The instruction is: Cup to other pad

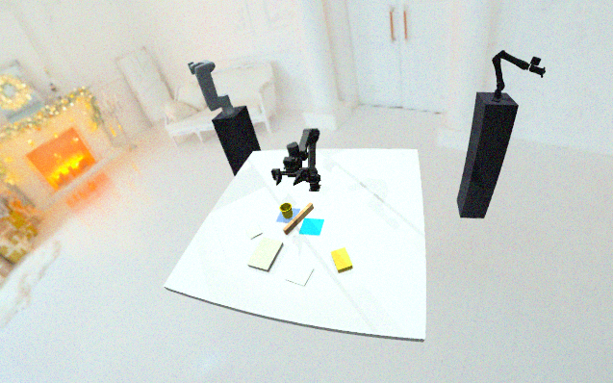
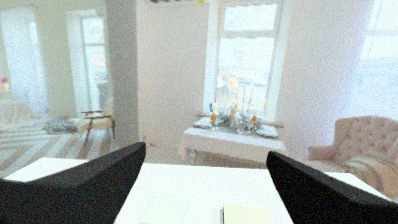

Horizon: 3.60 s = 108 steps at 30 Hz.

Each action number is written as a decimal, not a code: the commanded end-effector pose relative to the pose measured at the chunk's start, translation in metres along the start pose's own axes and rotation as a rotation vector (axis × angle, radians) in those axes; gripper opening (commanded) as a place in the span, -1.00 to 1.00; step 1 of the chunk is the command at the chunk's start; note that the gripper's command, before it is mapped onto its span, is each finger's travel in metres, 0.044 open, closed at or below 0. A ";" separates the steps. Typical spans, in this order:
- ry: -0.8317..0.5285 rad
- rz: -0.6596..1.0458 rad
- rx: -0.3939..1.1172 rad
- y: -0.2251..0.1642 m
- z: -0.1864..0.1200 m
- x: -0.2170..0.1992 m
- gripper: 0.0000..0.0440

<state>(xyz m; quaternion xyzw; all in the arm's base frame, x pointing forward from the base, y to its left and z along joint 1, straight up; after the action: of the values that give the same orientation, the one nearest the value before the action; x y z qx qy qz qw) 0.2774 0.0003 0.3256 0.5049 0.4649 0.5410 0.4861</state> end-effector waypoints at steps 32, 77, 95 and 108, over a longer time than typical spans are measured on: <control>-0.025 0.192 0.430 -0.034 -0.008 0.022 -0.54; -0.180 0.123 1.146 -0.067 -0.033 0.019 -0.42; -0.220 0.024 1.386 -0.084 -0.035 -0.002 -0.44; -0.242 -0.021 1.529 -0.105 -0.036 -0.024 -0.38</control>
<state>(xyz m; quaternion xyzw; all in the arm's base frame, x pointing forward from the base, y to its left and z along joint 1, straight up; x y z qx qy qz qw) 0.2473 -0.0088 0.2253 0.7522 0.6552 0.0248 0.0654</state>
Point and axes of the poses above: the point midway between the two fingers, 35 mm back from their tips, its own z axis out along the fingers, its own x axis across the jaws, y = z × x, the point moved 4 cm from there along -z, back along the fingers, and after that the axes turned 4 degrees about z, right-handed, at the moved point
